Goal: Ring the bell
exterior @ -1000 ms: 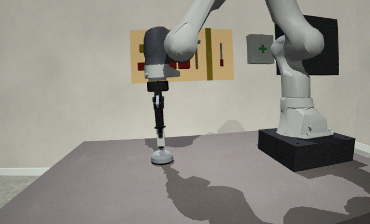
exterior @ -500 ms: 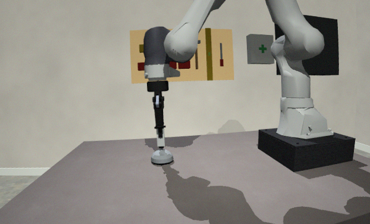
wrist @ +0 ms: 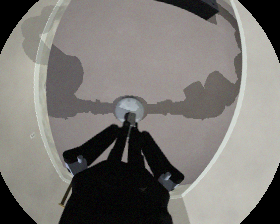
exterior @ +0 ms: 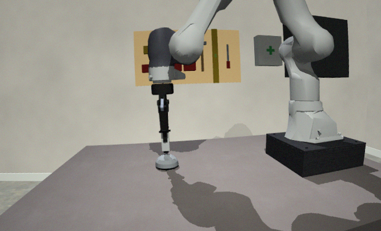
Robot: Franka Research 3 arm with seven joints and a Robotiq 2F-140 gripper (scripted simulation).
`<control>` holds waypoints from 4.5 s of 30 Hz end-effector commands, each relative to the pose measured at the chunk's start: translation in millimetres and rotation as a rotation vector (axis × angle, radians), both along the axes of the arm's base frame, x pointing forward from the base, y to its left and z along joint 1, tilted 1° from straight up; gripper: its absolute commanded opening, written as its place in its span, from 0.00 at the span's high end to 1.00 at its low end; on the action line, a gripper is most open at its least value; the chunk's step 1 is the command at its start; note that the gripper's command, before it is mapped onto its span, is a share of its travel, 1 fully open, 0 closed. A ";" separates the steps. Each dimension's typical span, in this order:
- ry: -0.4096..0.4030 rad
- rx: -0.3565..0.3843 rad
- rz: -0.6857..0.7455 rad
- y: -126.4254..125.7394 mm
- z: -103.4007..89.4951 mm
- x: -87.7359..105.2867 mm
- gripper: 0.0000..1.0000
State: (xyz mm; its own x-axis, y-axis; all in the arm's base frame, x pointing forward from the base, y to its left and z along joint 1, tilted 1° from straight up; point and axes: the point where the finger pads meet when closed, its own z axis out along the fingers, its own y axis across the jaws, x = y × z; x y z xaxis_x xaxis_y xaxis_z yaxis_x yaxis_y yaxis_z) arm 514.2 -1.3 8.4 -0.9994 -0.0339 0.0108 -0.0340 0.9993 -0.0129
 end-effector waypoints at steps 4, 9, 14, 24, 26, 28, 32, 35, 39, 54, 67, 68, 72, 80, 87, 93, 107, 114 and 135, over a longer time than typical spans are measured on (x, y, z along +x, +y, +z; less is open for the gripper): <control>-0.003 0.002 -0.002 1.3 -3.9 0.5 1.00; -0.003 0.002 -0.002 1.3 -3.9 0.5 1.00; -0.003 0.002 -0.002 1.3 -3.9 0.5 1.00; -0.003 0.002 -0.002 1.3 -3.9 0.5 1.00; -0.003 0.002 -0.002 1.3 -3.9 0.5 1.00; -0.003 0.002 -0.002 1.3 -3.9 0.5 1.00; -0.003 0.002 -0.002 1.3 -3.9 0.5 1.00; -0.003 0.002 -0.002 1.3 -3.9 0.5 1.00; -0.003 0.002 -0.002 1.3 -3.9 0.5 1.00; -0.003 0.002 -0.002 1.3 -3.8 0.5 1.00; -0.003 0.002 -0.002 1.4 4.1 0.6 1.00; -0.003 0.002 -0.002 1.4 5.9 0.6 1.00; -0.003 0.002 -0.002 1.5 14.6 0.7 1.00; -0.003 0.002 -0.002 1.7 31.1 0.8 1.00; -0.003 0.002 -0.002 1.9 50.4 1.0 1.00; -0.003 0.002 -0.002 2.0 61.7 1.0 1.00; -0.003 0.002 -0.002 2.1 66.1 1.1 1.00; -0.003 0.002 -0.002 2.1 66.1 1.1 1.00; -0.003 0.002 -0.002 2.1 66.1 1.1 1.00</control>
State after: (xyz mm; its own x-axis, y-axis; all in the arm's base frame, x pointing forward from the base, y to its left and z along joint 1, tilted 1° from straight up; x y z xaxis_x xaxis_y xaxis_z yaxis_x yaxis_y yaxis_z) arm 514.9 1.4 73.1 -0.9994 -0.0330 0.0077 -0.0330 0.9994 -0.0083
